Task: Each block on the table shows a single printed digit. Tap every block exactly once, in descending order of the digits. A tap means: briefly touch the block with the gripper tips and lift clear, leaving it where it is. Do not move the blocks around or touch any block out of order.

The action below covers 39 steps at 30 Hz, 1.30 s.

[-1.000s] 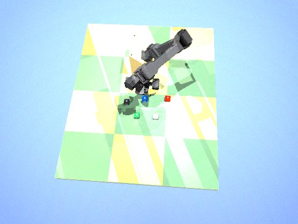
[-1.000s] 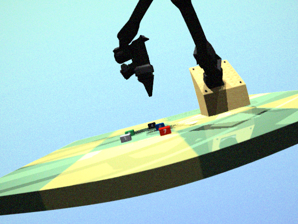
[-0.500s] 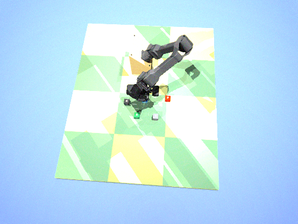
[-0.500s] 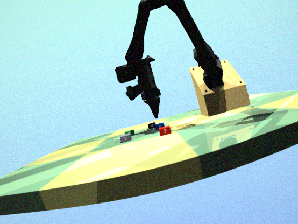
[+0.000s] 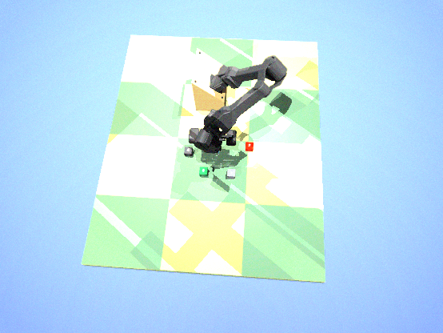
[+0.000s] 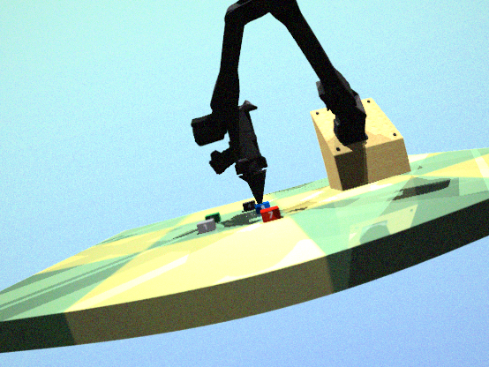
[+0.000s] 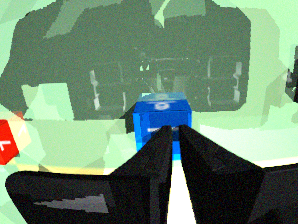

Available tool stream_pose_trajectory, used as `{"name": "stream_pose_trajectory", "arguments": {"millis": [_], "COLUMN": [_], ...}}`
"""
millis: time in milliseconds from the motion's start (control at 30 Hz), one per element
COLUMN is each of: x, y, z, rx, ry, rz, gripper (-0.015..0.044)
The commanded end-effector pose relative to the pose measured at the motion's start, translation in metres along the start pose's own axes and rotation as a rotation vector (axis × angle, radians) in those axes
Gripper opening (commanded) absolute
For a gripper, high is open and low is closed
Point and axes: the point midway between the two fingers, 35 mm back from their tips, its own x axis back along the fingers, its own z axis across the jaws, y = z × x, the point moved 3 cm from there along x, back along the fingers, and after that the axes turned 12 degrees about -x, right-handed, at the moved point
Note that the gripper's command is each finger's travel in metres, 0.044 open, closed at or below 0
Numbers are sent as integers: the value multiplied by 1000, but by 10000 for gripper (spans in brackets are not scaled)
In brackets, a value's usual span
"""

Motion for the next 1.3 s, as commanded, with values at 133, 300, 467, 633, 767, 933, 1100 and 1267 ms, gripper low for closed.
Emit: {"name": "stream_pose_trajectory", "arguments": {"millis": [133, 300, 467, 633, 767, 933, 1100, 1267], "x": [8, 27, 84, 108, 110, 110, 109, 40], "y": [0, -1, 2, 0, 9, 34, 39, 41], "z": [-1, 0, -2, -1, -17, -78, -98, -98], "rx": [-4, -9, -10, -9, -9, -8, -7, -7], "ry": [1, 6, -1, 2, -1, -4, -4, -2], "rz": [1, 5, 3, 5, 3, 1, 1, 1], "gripper": [20, 20, 20, 20, 20, 20, 20, 20]}}
